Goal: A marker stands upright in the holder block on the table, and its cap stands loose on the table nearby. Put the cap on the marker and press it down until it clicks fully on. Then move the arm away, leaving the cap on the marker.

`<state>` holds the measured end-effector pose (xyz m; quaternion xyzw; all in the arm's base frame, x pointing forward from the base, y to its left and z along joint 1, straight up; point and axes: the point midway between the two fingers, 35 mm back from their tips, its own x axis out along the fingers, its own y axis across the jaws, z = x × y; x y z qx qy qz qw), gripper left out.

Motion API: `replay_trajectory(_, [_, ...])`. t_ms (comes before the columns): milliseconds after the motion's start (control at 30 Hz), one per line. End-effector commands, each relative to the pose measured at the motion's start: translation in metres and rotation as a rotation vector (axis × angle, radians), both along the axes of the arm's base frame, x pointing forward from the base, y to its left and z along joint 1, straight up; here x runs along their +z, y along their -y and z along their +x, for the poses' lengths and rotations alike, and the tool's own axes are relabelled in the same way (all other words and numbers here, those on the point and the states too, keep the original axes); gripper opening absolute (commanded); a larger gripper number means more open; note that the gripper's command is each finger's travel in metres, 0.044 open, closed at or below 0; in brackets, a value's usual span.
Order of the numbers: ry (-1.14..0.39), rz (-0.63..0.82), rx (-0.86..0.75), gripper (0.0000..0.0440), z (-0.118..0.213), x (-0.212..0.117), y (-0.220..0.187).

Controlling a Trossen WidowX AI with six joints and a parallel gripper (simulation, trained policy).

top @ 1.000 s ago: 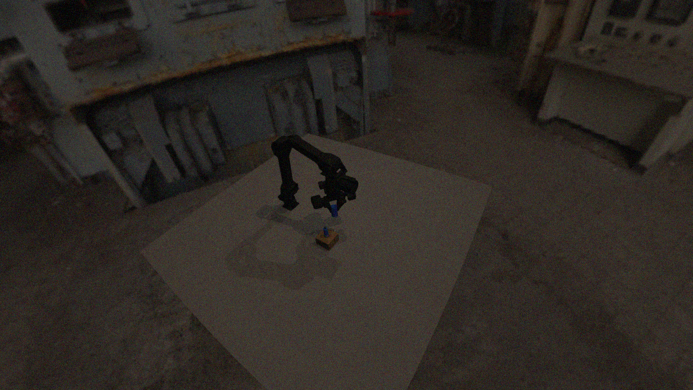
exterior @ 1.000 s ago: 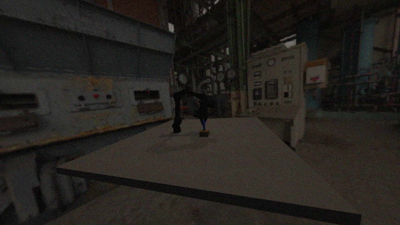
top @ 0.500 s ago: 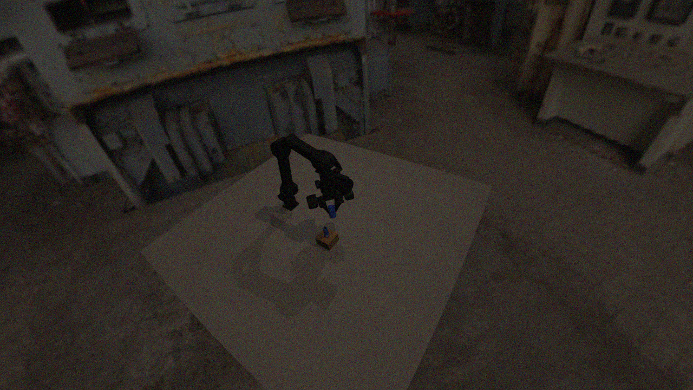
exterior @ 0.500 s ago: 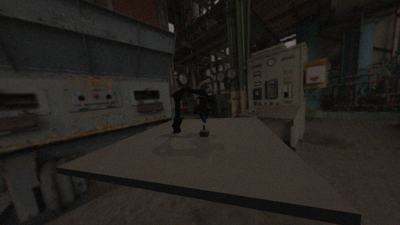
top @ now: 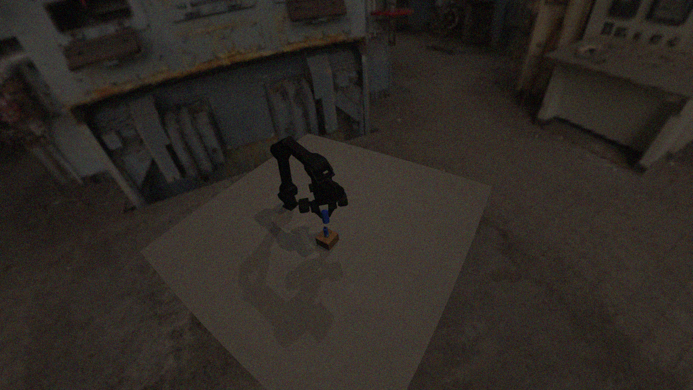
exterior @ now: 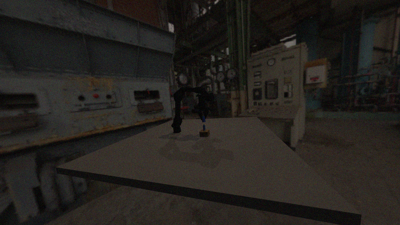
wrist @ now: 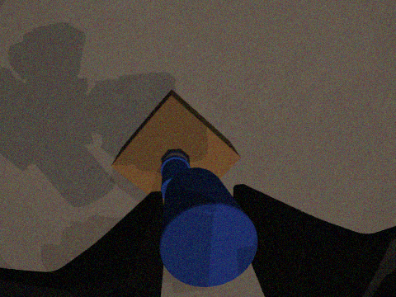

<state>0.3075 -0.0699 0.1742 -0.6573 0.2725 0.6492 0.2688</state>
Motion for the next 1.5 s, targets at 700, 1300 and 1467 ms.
replay_trajectory(700, [-0.064, 0.047, -0.028, 0.0042, 0.003, -0.029, 0.016])
replay_trajectory(1300, [-0.113, 0.073, 0.028, 0.0118, -0.002, -0.074, 0.015])
replay_trajectory(1467, [-0.132, 0.069, 0.046, 0.0244, -0.006, -0.078, 0.015])
